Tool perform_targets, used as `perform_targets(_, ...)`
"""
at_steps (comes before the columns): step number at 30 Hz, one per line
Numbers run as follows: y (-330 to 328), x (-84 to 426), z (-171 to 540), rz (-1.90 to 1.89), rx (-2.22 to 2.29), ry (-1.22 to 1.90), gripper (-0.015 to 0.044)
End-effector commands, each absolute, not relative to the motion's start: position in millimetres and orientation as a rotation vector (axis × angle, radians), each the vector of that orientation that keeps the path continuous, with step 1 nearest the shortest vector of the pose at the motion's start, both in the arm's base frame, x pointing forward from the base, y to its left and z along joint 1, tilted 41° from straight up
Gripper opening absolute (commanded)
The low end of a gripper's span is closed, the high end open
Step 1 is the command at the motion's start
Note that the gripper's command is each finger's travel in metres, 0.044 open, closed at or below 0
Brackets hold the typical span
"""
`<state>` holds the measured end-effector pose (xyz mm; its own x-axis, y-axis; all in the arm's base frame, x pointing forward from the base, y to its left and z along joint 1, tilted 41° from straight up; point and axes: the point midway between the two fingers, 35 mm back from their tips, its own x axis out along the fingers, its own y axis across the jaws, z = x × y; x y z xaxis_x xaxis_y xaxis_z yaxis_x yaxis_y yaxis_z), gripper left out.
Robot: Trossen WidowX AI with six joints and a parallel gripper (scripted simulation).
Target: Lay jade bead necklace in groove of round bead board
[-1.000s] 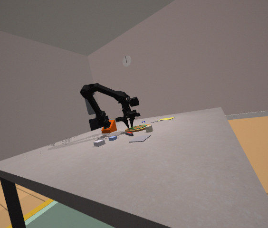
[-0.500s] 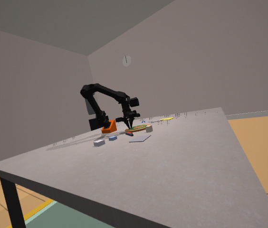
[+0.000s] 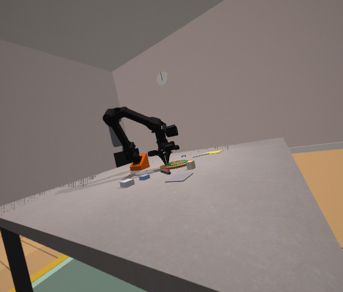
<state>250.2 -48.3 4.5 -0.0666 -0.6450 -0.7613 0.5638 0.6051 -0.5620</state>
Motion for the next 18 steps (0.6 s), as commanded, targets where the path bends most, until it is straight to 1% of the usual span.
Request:
perform_targets(1, -48.2, 250.3, 4.6, -0.994, -0.078, 1.302, 0.0)
perform_targets(18, -45.1, 247.5, 9.9, -0.992, -0.089, 1.307, 0.0)
